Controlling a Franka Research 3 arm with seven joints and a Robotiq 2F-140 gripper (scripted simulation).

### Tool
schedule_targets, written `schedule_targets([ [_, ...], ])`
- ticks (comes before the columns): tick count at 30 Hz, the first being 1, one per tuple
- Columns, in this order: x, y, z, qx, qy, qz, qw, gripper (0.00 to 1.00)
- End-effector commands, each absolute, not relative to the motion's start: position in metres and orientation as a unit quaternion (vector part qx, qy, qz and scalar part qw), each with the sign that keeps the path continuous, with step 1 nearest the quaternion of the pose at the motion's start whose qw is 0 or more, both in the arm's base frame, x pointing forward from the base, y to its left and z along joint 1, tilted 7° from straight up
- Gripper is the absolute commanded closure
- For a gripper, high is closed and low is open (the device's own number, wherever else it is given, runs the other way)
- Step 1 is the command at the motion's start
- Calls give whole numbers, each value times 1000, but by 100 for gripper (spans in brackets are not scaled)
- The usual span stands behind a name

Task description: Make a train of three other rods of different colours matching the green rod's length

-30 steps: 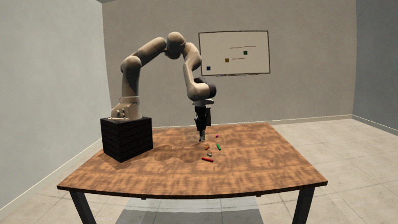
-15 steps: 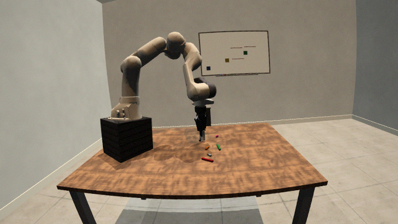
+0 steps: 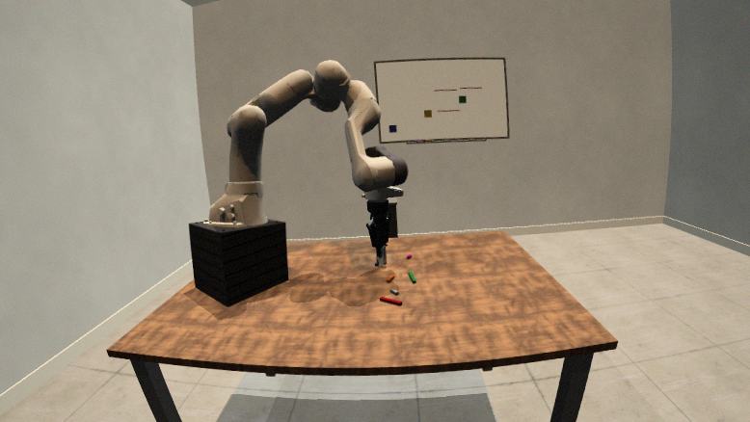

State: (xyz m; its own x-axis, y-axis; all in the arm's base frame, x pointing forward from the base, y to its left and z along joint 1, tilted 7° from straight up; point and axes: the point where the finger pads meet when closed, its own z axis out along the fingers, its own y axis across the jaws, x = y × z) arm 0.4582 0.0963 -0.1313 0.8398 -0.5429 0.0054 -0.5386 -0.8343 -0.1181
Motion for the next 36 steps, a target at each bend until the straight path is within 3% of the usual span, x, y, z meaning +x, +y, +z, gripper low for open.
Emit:
schedule_targets([
  [1, 460, 96, -135, -958, 280, -21, 55, 97],
  [36, 460, 96, -141, -958, 280, -21, 55, 97],
])
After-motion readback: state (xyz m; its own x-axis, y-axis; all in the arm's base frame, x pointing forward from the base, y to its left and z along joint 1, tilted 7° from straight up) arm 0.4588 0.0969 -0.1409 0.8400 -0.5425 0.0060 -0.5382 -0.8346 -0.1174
